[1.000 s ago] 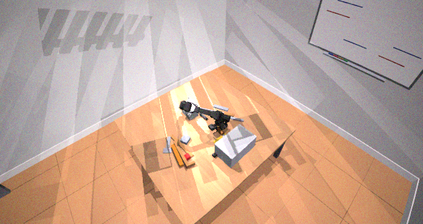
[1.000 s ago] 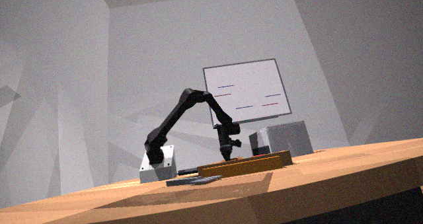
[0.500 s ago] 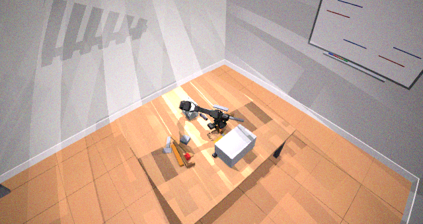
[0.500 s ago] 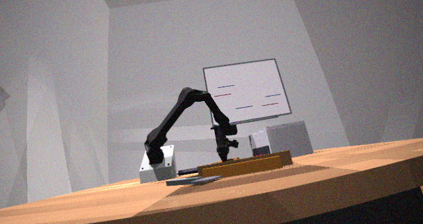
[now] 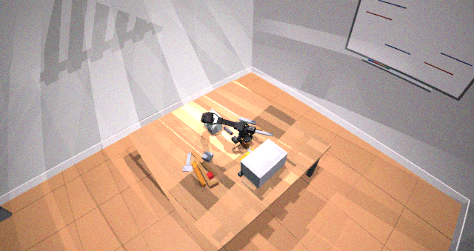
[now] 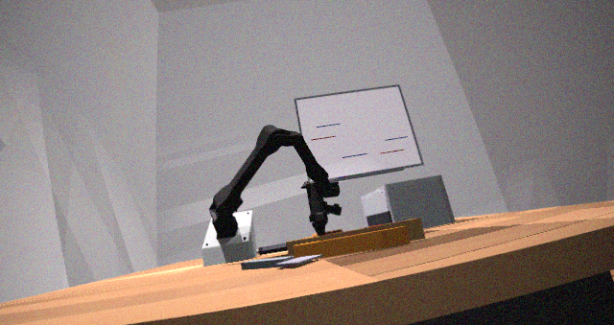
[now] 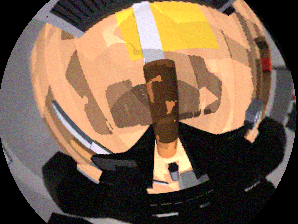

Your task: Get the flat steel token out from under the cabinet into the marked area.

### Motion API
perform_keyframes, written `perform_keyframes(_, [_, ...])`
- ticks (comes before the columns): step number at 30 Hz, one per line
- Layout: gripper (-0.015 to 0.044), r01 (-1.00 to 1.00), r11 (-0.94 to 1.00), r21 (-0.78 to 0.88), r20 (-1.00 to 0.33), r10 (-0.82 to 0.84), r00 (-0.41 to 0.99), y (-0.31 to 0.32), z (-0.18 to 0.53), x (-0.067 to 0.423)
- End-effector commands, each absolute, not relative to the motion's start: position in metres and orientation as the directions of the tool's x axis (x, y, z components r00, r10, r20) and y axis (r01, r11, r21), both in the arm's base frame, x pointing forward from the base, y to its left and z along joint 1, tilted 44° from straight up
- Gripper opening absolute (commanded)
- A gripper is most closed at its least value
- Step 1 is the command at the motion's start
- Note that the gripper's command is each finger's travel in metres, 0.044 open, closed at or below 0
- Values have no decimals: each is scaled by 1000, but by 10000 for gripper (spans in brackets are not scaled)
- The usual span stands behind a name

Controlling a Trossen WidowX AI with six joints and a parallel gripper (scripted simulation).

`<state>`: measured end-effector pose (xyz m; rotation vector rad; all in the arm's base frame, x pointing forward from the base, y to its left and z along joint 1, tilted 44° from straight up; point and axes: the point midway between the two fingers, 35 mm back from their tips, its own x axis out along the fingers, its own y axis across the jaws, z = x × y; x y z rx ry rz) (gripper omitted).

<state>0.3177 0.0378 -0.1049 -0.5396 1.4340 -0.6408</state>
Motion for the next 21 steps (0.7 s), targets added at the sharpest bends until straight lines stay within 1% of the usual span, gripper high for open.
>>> perform_keyframes(1, [0,77,722,-688,-722,-691,20,37,-106,310])
perform_keyframes(21, [0,76,722,-688,-723,-691,19,40,-109,285])
